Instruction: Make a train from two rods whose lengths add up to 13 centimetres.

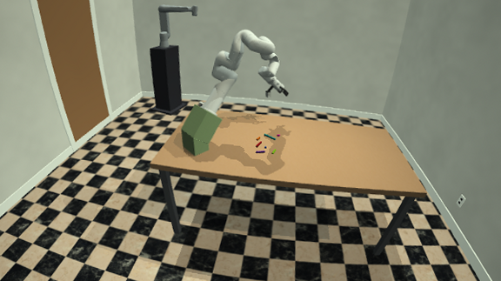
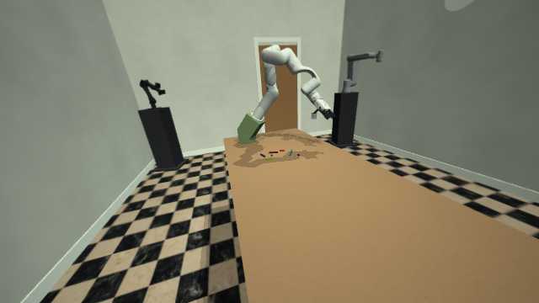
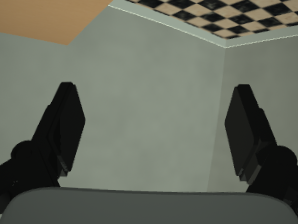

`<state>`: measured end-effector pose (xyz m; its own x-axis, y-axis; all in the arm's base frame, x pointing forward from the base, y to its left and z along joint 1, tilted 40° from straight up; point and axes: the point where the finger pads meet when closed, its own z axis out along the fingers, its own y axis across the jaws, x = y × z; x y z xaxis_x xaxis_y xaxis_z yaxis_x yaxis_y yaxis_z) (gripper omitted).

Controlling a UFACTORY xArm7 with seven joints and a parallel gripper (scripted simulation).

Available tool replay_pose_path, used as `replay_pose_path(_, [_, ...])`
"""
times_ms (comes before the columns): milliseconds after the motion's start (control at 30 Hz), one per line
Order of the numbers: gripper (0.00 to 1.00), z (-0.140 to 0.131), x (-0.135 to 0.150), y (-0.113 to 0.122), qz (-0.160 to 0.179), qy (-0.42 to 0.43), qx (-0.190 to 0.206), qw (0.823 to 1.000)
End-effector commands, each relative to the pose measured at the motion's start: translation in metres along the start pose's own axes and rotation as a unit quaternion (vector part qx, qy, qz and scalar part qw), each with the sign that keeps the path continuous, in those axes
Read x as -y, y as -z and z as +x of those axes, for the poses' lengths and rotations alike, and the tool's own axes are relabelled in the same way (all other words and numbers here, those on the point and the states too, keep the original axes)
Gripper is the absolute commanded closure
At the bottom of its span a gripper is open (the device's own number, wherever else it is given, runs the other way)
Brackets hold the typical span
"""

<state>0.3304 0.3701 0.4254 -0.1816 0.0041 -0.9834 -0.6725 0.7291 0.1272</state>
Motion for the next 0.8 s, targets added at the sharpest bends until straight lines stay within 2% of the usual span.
replay_pose_path(0, [0.00, -0.002, 0.000, -0.002, -0.006, 0.003, 0.005, 1.000])
replay_pose_path(267, [0.00, -0.002, 0.000, -0.002, -0.006, 0.003, 0.005, 1.000])
replay_pose_path(300, [0.00, 0.013, 0.016, -0.012, -0.014, 0.033, -0.002, 0.999])
replay_pose_path(767, [0.00, 0.013, 0.016, -0.012, -0.014, 0.033, -0.002, 0.999])
